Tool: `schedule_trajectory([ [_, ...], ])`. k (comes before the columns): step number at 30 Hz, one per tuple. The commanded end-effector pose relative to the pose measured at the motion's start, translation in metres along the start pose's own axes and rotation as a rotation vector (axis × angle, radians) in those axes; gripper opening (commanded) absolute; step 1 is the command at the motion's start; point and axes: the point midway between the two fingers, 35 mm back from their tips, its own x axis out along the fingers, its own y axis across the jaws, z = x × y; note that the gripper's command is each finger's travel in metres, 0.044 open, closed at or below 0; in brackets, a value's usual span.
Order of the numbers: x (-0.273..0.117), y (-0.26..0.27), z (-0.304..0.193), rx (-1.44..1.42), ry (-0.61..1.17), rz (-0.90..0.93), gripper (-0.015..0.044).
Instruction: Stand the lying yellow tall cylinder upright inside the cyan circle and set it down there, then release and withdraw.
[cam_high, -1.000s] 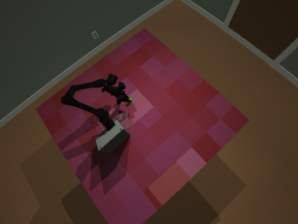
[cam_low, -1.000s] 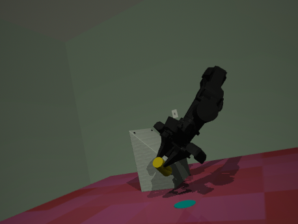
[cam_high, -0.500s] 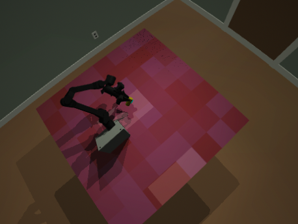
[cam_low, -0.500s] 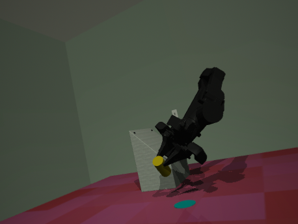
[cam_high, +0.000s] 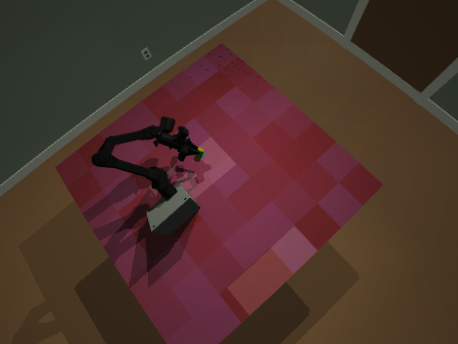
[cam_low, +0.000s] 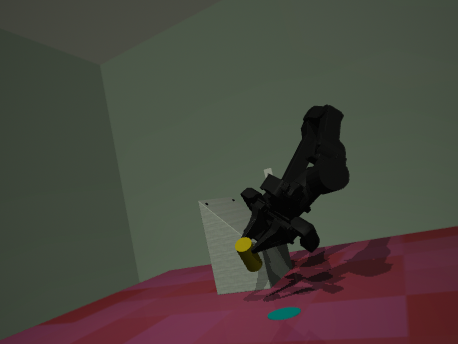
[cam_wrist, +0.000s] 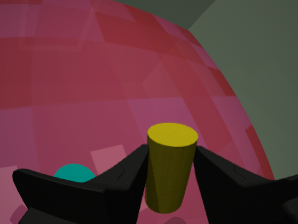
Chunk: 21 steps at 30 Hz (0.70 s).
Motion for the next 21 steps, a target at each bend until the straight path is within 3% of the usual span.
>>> schedule_trajectory([
  [1,-0.0015,0.0002,0.0012,0.016,-0.036,0.007,0.0105],
  [21,-0.0070,0.0033,0.0047,0.080,-0.159,0.042,0.0105],
])
